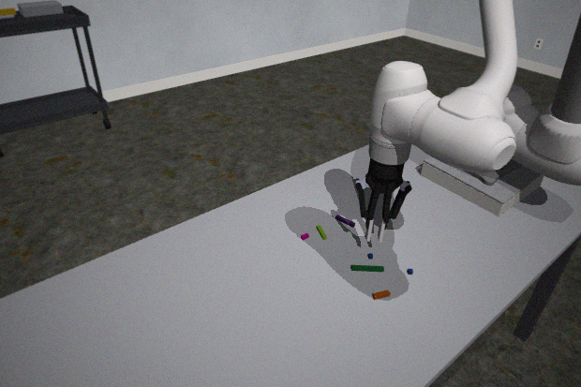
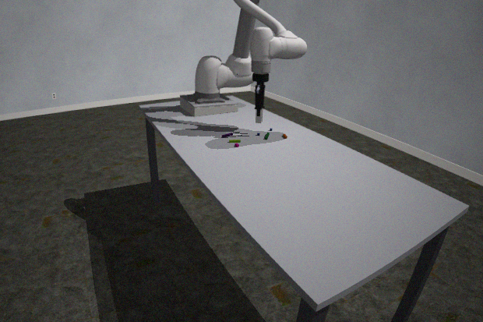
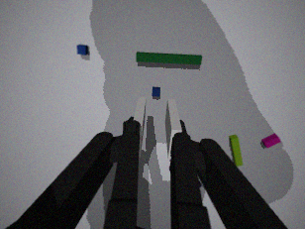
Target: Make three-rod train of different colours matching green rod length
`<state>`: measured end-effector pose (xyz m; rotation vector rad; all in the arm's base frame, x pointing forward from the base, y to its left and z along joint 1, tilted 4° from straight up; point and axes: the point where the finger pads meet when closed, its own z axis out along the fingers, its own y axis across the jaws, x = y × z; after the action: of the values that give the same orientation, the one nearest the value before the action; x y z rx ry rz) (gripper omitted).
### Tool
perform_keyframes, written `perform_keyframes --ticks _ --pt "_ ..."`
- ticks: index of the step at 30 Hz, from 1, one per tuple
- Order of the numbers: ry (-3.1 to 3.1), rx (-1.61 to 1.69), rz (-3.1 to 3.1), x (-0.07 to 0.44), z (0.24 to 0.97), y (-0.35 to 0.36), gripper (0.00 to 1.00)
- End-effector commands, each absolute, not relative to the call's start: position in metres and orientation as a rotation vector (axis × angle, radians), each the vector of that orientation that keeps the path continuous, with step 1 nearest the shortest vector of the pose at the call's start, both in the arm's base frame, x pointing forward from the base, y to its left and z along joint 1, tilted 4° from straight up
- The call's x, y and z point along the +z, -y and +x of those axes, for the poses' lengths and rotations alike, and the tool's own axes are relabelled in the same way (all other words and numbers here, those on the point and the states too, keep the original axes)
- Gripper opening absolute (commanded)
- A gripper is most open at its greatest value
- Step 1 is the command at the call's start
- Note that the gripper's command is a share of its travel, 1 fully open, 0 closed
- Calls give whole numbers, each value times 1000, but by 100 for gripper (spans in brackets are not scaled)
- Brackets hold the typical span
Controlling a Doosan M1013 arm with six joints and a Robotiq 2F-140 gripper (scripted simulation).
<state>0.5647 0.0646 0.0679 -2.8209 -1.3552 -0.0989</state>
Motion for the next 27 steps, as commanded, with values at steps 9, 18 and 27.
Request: perform_keyframes --ticks 9,18,27 --pt "1355 -99 -2821 56 565 -65 15" --pt "1355 -99 -2821 45 566 -65 15" --pt "1355 -99 -2821 31 567 -66 15"
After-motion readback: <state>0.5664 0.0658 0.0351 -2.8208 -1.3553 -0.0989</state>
